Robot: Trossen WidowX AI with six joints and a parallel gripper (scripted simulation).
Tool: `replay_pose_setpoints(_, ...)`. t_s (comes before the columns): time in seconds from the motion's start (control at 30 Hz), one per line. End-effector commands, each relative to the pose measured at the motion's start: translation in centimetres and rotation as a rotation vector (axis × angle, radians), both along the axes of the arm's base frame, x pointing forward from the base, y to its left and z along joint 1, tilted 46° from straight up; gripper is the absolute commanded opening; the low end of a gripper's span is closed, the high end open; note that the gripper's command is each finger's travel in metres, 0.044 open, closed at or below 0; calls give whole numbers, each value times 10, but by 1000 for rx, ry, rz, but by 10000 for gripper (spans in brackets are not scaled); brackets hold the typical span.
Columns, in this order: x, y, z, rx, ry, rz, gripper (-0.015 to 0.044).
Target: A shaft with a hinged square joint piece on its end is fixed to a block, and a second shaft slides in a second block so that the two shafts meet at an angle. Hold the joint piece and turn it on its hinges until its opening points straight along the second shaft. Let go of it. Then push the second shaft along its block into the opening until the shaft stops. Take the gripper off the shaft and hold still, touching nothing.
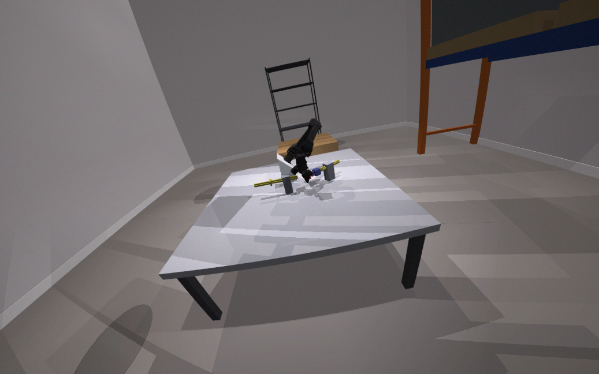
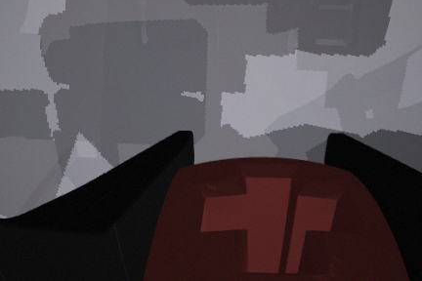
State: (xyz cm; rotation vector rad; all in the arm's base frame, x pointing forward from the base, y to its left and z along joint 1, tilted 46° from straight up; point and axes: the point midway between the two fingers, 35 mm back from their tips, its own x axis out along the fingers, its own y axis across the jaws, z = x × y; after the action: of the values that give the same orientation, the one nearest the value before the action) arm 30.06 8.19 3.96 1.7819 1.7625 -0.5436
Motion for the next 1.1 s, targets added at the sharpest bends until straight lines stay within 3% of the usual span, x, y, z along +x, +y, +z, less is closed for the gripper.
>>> replay_pose_setpoints(0.0, 0, 0, 0, 3, 2, -2, 182)
replay_pose_setpoints(0.4, 0, 0, 0, 0, 0, 0, 147)
replay_pose_setpoints(0.6, 0, 0, 0, 0, 0, 0, 0)
replay_pose_setpoints(1.07, -8, -2, 1, -43, 117, -111, 0)
